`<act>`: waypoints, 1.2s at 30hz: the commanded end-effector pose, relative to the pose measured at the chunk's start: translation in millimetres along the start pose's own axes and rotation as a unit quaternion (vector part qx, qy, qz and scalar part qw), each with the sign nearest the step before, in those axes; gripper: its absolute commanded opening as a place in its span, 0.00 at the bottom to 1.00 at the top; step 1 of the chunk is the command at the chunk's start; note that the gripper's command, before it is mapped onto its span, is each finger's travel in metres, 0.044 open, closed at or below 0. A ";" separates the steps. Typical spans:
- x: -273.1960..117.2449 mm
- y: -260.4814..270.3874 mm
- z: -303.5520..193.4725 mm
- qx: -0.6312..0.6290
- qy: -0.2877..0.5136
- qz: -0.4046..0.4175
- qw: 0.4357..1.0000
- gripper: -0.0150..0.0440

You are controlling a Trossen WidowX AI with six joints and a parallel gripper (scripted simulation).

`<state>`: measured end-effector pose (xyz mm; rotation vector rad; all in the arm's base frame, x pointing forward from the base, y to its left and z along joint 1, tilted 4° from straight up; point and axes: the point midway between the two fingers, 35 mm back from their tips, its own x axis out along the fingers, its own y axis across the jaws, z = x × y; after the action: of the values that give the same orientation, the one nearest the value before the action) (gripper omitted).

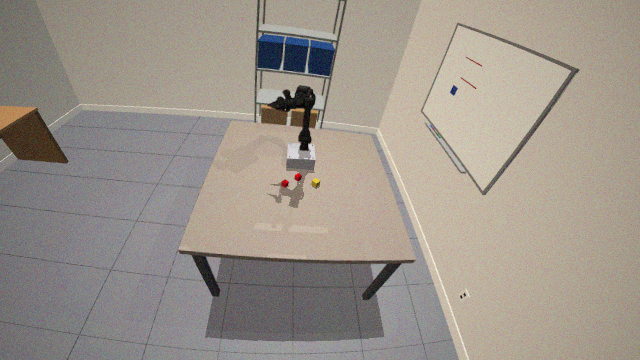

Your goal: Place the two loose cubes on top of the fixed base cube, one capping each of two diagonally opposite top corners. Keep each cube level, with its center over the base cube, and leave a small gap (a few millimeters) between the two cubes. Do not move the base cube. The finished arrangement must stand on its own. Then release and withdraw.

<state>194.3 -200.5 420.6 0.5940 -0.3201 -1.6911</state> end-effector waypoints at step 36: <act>-91.2 -168.3 -337.5 -0.524 0.601 0.094 0.596 0.70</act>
<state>251.4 -44.4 75.6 0.5852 1.4485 -0.7146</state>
